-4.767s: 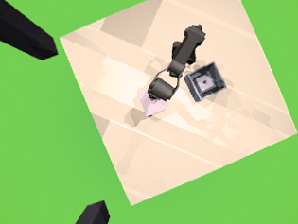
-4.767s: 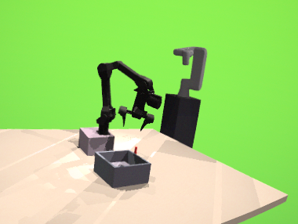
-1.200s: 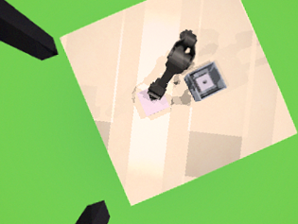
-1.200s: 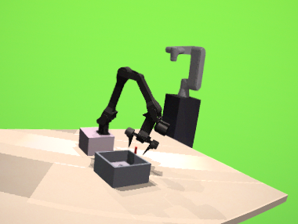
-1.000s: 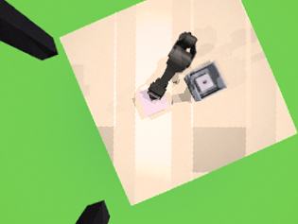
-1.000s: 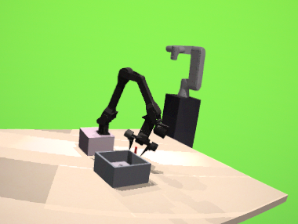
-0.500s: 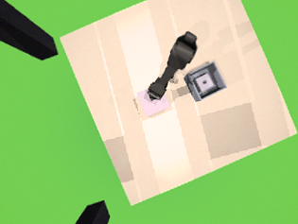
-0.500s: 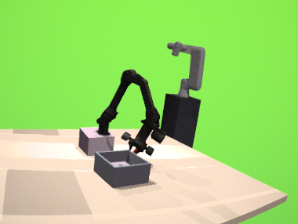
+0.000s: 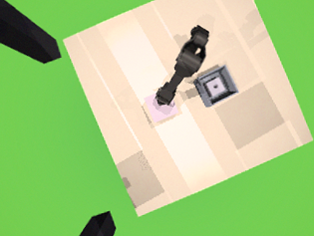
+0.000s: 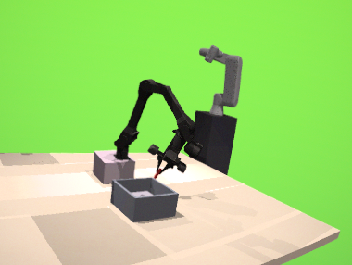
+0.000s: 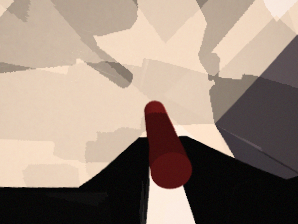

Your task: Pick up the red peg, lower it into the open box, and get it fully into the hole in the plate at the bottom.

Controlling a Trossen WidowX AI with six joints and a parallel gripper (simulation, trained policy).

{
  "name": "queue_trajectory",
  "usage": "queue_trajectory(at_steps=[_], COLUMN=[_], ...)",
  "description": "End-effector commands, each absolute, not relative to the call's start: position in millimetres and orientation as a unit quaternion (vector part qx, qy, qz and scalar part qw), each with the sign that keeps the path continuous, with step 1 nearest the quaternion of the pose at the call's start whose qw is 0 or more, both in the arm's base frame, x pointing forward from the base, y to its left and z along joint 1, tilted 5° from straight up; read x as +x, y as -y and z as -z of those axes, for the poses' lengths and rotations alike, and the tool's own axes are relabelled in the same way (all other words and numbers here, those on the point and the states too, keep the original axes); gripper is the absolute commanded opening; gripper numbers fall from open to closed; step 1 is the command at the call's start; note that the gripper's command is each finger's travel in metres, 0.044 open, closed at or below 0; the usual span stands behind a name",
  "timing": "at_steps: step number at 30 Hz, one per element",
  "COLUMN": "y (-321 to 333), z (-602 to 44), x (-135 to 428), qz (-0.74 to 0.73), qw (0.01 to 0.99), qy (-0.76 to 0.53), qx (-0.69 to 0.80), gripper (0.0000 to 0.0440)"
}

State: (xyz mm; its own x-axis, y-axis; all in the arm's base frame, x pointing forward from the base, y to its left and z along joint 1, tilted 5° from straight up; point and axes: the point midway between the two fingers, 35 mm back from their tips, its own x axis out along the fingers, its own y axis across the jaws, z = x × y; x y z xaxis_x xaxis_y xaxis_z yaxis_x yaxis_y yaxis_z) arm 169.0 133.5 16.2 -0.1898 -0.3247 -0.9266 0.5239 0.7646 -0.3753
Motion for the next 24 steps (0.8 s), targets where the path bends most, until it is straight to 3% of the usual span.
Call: queue_trajectory(at_steps=[1, 24], y=[-132.2, -108.0], z=[-28.2, -90.7], x=[172.6, 220.3], qz=[0.335, 0.36], qw=[0.637, 0.664], qy=[-0.69, -0.639], qx=[0.077, 0.148], gripper=[0.0, 0.0])
